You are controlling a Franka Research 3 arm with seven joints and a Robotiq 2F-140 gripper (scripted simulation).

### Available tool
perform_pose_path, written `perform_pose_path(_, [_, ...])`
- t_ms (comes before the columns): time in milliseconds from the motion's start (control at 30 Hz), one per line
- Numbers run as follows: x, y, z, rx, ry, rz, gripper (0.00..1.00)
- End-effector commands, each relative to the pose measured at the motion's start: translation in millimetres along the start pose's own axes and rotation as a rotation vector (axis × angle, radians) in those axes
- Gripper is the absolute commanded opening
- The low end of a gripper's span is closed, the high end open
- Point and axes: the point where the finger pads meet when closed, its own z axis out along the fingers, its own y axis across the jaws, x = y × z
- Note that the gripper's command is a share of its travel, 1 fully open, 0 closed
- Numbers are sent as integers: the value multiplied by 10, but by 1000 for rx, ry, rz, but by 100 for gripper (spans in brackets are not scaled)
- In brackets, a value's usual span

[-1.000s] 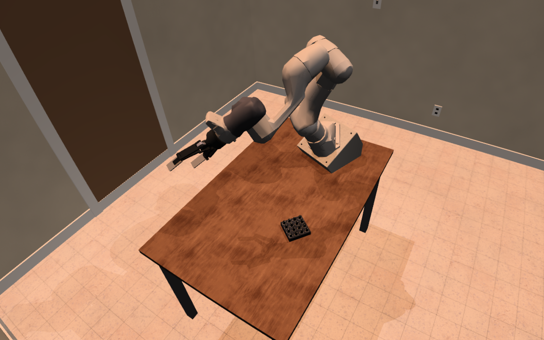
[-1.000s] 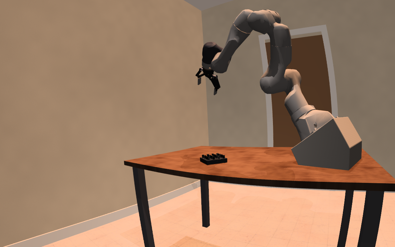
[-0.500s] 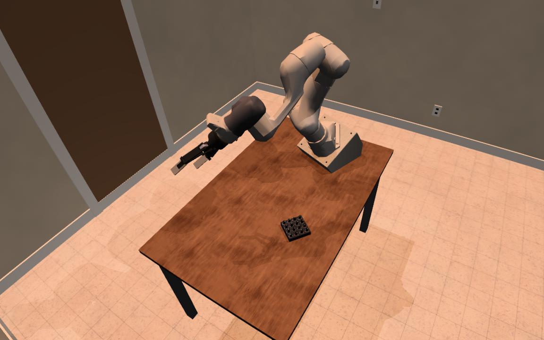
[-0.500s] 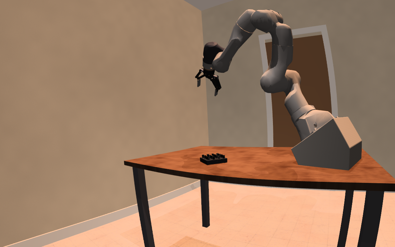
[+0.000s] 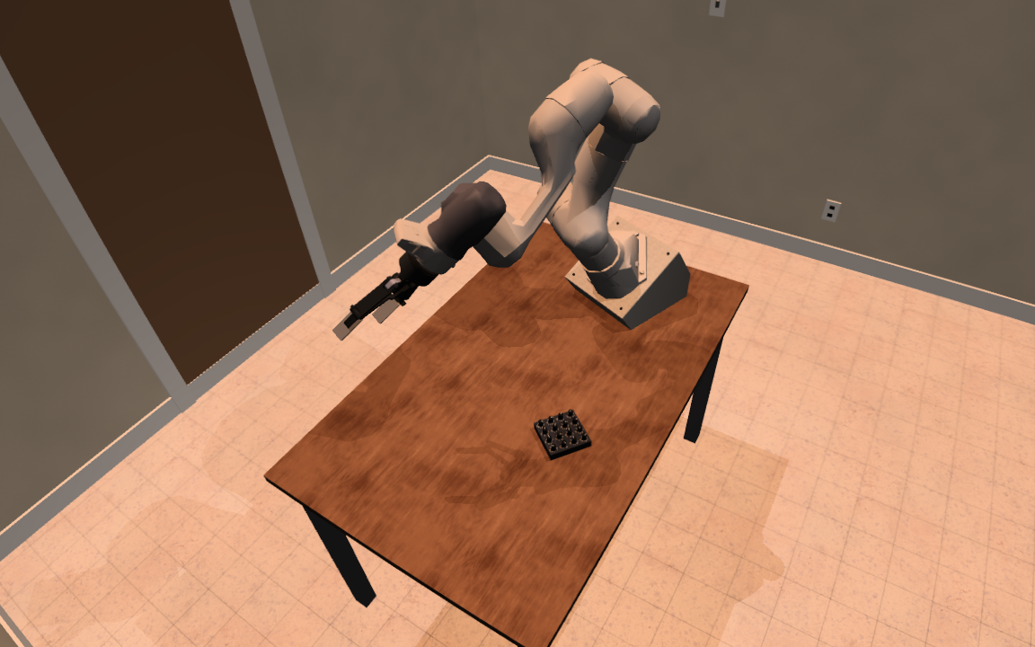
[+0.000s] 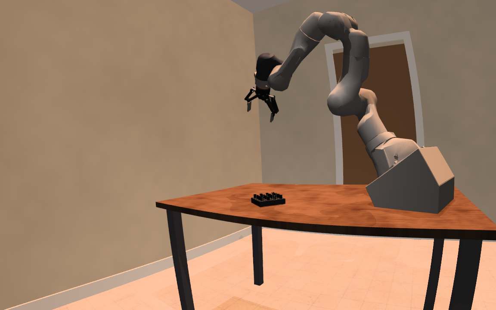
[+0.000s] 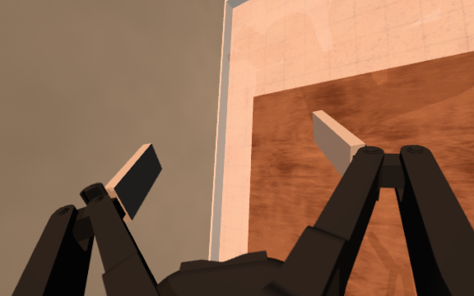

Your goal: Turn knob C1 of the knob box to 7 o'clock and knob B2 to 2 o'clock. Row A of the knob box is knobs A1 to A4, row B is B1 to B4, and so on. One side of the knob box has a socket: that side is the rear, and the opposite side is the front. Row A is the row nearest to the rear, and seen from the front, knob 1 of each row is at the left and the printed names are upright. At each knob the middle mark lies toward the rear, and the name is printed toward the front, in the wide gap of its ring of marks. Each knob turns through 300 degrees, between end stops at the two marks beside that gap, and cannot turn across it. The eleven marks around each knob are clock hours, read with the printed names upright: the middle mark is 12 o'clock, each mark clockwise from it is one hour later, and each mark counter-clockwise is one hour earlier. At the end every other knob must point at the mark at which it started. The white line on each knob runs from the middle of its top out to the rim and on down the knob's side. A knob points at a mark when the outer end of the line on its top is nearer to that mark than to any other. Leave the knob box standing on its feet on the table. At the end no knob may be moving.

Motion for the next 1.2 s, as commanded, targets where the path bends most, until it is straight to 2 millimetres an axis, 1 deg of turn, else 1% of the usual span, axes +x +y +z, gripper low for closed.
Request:
perform_pose_path(0, [-6, 50, 18, -14, -8, -68, 100])
perform_pose_path(467, [-6, 50, 18, -14, -8, -68, 100])
perform_pose_path(500, [-177, 159, 30, -24, -63, -172, 100])
perform_pose_path(1167, [-177, 159, 30, -24, -63, -172, 100])
